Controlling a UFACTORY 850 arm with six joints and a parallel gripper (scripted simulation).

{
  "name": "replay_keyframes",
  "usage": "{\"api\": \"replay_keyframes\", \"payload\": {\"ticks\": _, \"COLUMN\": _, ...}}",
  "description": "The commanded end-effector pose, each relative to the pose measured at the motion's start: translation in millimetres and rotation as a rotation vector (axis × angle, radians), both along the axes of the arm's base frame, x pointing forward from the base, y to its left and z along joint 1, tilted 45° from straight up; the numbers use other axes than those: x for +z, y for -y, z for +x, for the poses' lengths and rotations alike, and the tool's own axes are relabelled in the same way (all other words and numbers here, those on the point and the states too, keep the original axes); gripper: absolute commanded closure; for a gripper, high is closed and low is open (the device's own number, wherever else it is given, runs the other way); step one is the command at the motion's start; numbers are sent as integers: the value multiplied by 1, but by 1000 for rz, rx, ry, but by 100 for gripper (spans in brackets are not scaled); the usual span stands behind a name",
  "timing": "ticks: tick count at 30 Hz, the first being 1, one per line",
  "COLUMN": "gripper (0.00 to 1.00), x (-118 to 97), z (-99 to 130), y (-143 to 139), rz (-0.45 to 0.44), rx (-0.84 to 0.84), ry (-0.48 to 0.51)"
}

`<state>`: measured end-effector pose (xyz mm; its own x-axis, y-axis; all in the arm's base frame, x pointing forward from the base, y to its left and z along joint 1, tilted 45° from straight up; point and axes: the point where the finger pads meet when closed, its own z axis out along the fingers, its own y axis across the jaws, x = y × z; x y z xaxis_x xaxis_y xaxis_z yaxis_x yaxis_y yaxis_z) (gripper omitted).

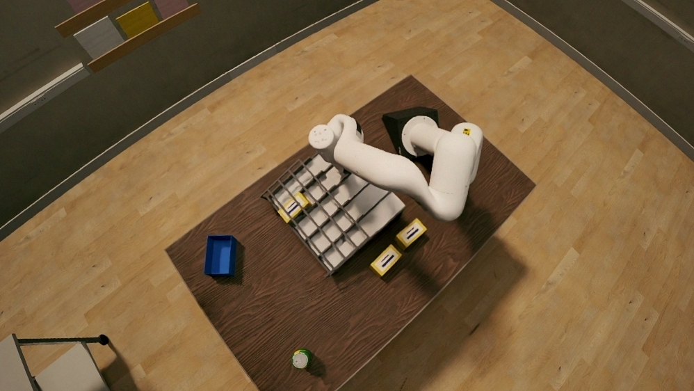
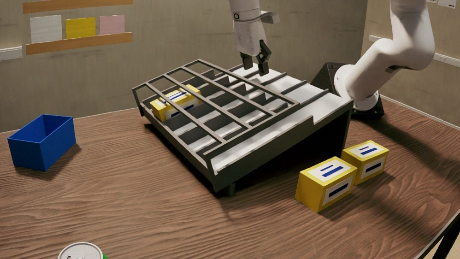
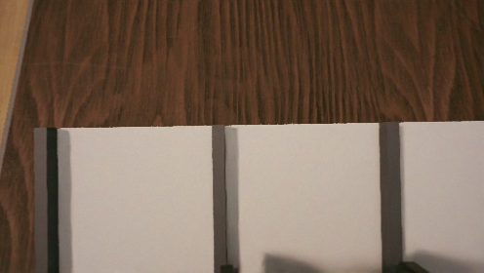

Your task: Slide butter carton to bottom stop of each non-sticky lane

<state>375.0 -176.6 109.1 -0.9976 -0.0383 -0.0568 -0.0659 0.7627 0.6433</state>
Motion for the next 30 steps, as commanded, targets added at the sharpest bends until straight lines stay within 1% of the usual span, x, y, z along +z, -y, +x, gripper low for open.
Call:
{"api": "replay_keyframes", "payload": {"ticks": 1, "gripper": 22, "x": 0, "z": 0, "y": 1, "rz": -1, "rx": -1, "ry": 1}}
{"api": "replay_keyframes", "payload": {"ticks": 26, "gripper": 20, "x": 0, "z": 0, "y": 1, "rz": -1, "rx": -1, "ry": 1}}
{"api": "replay_keyframes", "payload": {"ticks": 27, "gripper": 19, "x": 0, "z": 0, "y": 1, "rz": -1, "rx": -1, "ry": 1}}
{"api": "replay_keyframes", "payload": {"ticks": 30, "gripper": 19, "x": 0, "z": 0, "y": 1, "rz": -1, "rx": -1, "ry": 1}}
